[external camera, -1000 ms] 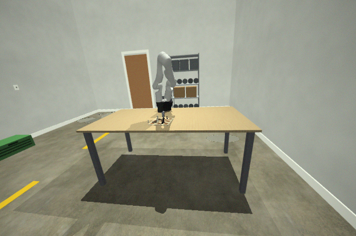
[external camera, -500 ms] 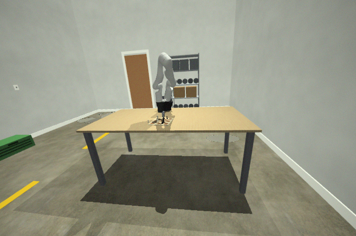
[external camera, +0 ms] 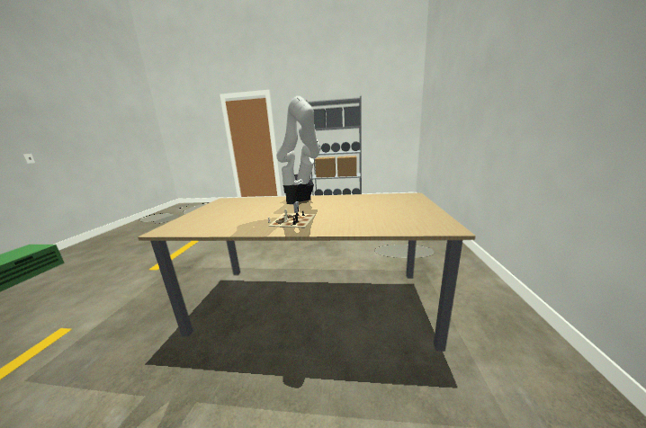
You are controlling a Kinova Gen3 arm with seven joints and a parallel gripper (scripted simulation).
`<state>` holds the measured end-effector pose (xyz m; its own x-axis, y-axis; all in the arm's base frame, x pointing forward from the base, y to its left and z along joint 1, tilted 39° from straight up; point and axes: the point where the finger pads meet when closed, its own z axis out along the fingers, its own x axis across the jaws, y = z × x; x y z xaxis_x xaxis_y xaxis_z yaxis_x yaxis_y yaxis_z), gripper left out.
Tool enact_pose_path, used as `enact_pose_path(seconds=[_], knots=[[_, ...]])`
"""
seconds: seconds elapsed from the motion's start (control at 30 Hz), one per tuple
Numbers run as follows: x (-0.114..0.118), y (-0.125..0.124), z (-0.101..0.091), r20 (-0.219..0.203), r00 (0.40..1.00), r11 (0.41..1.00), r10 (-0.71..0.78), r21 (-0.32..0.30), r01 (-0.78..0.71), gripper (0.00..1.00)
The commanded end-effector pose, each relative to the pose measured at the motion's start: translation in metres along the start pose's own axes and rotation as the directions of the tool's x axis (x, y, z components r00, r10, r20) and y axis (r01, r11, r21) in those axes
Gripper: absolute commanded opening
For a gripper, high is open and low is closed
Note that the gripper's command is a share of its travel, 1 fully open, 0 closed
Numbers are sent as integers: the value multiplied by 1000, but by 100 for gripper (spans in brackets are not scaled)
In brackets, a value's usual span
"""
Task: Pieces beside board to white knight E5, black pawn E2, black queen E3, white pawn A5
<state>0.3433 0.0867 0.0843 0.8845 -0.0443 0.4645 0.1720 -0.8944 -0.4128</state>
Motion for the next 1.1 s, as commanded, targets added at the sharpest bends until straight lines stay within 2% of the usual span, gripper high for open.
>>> enact_pose_path(seconds=[0.0, 0.03, 0.07, 0.13, 0.17, 0.23, 0.27, 0.4, 0.43, 0.5, 0.53, 1.07], knots=[[-1, -2, 1, 0, 1000, 1000, -4, 1, 4, 0], [-1, -2, 1, 0, 1000, 1000, -4, 1, 4, 0], [-1, -2, 1, 0, 1000, 1000, -4, 1, 4, 16], [-1, -2, 1, 0, 1000, 1000, -4, 1, 4, 16], [-1, -2, 1, 0, 1000, 1000, -4, 1, 4, 32], [-1, -2, 1, 0, 1000, 1000, -4, 1, 4, 32], [-1, -2, 1, 0, 1000, 1000, -4, 1, 4, 48], [-1, -2, 1, 0, 1000, 1000, -4, 1, 4, 48], [-1, -2, 1, 0, 1000, 1000, -4, 1, 4, 63], [-1, -2, 1, 0, 1000, 1000, -4, 1, 4, 63], [-1, -2, 1, 0, 1000, 1000, -4, 1, 4, 79], [-1, -2, 0, 0, 1000, 1000, -6, 0, 6, 79]])
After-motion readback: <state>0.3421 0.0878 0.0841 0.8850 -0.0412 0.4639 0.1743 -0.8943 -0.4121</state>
